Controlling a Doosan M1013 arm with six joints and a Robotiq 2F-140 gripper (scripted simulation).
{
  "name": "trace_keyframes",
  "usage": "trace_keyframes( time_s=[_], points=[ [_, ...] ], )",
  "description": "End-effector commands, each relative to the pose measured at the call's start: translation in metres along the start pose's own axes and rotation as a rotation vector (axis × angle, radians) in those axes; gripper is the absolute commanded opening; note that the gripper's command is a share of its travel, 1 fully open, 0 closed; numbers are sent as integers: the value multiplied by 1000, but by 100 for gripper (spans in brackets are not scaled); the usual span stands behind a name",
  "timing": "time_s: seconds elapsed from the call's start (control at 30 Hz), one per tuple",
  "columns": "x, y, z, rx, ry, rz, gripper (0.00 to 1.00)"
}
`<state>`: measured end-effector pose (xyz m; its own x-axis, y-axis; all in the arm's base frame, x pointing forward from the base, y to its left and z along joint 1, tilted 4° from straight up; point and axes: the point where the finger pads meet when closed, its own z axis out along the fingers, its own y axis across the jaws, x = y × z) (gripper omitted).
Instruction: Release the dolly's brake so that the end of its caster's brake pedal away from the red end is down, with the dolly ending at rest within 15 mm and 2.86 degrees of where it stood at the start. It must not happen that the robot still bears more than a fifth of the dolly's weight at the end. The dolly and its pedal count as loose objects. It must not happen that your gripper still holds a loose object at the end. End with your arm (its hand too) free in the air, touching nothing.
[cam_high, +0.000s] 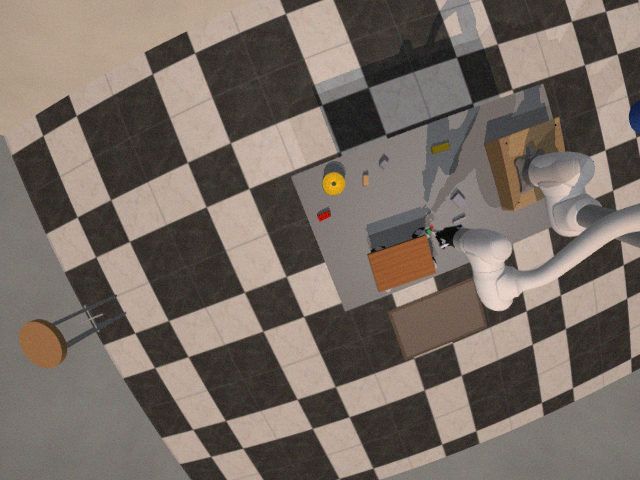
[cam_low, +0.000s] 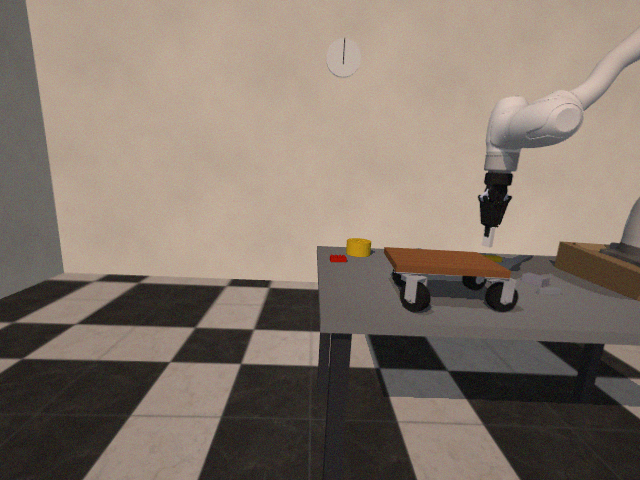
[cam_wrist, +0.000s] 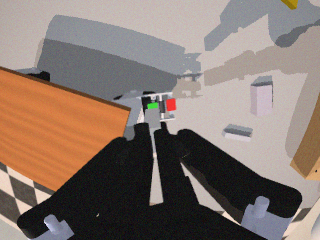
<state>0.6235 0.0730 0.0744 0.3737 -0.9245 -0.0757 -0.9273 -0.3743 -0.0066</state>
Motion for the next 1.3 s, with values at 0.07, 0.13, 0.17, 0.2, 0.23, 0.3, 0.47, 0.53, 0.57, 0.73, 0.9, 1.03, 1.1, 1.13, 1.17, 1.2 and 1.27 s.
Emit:
trace_keyframes(
  time_s=[0.07, 0.13, 0.17, 0.2, 0.23, 0.3, 0.47, 0.53, 0.57, 0.73, 0.9, 1.03, 1.1, 1.13, 1.17, 1.2, 1.27],
  points=[
    [0, 0, 10, 0, 0, 0, 0],
    [0, 0, 14, 0, 0, 0, 0],
    [0, 0, 16, 0, 0, 0, 0],
    [0, 0, 18, 0, 0, 0, 0],
    [0, 0, 20, 0, 0, 0, 0],
    [0, 0, 24, 0, 0, 0, 0],
    [0, 0, 30, 0, 0, 0, 0],
    [0, 0, 33, 0, 0, 0, 0],
    [0, 0, 34, 0, 0, 0, 0],
    [0, 0, 41, 0, 0, 0, 0],
    [0, 0, 44, 0, 0, 0, 0],
    [0, 0, 45, 0, 0, 0, 0],
    [0, 0, 46, 0, 0, 0, 0],
    [0, 0, 46, 0, 0, 0, 0],
    [0, 0, 46, 0, 0, 0, 0],
    [0, 0, 46, 0, 0, 0, 0],
    [0, 0, 46, 0, 0, 0, 0]
  ],
)
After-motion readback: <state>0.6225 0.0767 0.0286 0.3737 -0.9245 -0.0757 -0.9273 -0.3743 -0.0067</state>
